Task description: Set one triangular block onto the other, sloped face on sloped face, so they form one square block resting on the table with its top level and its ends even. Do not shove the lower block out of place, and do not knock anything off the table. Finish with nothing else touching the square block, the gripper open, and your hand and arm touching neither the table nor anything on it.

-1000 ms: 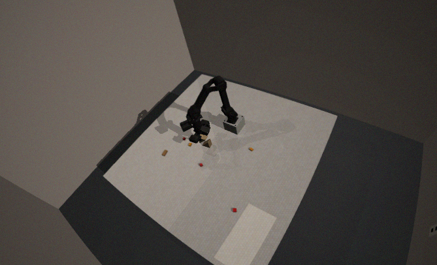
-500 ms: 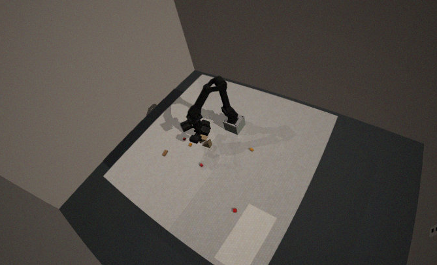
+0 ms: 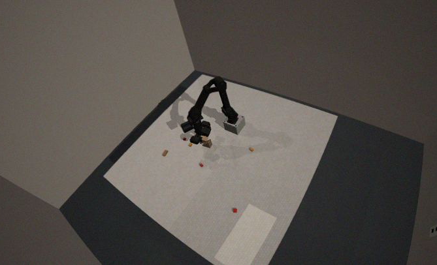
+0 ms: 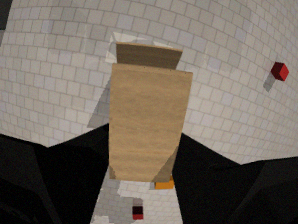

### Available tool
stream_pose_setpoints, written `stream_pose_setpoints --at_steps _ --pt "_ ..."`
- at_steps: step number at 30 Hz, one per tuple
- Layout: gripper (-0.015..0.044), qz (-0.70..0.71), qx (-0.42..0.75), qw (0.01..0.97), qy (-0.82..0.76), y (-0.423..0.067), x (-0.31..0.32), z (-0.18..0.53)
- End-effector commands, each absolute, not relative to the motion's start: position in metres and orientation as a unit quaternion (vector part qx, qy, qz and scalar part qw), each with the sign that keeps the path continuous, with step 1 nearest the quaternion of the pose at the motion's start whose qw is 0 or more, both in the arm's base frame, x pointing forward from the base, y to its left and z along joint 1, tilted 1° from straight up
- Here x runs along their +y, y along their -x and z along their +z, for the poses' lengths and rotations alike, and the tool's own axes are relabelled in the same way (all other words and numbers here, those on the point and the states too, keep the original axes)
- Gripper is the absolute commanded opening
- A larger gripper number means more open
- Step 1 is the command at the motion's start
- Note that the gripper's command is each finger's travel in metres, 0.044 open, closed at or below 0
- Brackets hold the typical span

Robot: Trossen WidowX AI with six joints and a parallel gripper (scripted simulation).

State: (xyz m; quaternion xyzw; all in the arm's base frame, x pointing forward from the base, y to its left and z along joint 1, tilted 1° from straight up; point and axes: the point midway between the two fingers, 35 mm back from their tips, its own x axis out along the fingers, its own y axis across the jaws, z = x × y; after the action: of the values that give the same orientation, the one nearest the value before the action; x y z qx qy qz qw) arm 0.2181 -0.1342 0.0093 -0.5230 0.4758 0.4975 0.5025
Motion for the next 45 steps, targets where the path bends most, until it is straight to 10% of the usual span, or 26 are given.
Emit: stream_pose_setpoints --at_steps 1,45 --pt "0.0 0.499 0.477 0.505 0.518 -0.216 -0.131 0.005" --pt "0.0 0.499 0.476 0.506 0.518 -0.216 -0.125 -0.007"
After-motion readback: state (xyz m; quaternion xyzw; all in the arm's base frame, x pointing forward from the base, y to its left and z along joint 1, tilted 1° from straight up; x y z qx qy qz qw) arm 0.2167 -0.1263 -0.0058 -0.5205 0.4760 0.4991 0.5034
